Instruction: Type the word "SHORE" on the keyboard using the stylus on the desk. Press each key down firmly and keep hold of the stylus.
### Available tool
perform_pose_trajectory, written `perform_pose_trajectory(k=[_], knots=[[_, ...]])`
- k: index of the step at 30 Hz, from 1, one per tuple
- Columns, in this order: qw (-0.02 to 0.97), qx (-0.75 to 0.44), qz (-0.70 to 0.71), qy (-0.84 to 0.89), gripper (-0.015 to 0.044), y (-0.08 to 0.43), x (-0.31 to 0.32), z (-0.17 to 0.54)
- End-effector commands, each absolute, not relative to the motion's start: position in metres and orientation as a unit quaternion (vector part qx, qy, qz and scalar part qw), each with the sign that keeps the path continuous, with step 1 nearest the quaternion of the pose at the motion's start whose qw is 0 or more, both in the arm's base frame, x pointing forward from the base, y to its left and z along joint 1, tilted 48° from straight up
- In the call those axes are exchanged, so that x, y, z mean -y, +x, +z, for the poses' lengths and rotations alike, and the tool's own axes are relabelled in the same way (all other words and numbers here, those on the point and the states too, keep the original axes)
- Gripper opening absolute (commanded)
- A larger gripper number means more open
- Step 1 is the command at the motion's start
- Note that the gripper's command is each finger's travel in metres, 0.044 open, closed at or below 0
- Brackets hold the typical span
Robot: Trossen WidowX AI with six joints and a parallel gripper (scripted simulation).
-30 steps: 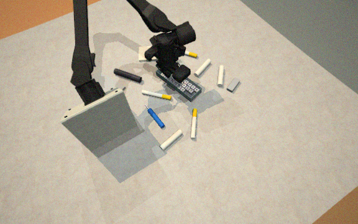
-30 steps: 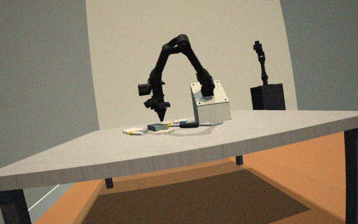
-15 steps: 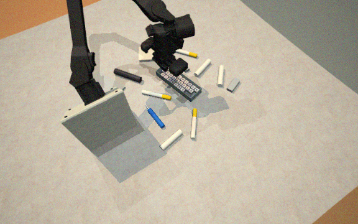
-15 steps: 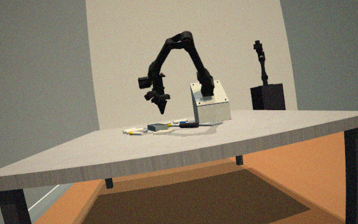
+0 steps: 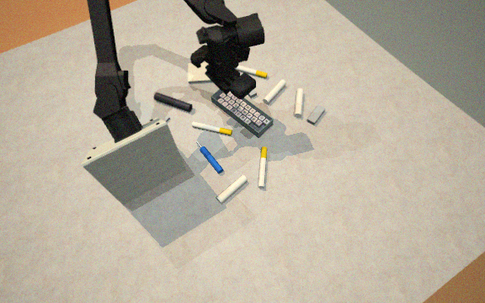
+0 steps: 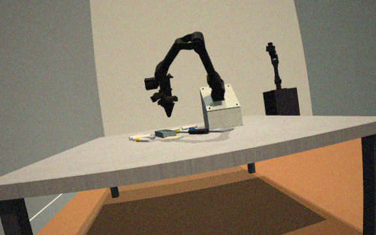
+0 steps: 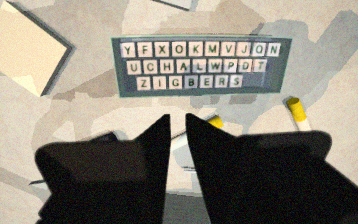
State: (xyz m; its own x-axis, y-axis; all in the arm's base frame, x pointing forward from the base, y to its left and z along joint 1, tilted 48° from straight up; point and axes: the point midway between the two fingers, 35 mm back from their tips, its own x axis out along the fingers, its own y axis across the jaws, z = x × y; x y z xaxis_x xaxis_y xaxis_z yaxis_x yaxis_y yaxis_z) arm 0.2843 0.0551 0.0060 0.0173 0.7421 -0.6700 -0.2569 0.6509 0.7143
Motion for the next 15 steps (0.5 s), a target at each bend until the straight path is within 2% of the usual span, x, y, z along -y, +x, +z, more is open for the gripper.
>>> perform_pose_trajectory(k=[1, 10, 15], knots=[[0.684, -0.598, 0.365, 0.203, 0.0000, 0.2843, -0.0552, 0.0060], [0.684, -0.598, 0.365, 0.203, 0.0000, 0.2843, -0.0552, 0.0060], [0.685, -0.588, 0.390, 0.180, 0.0131, 0.2812, -0.0484, -0.0025]])
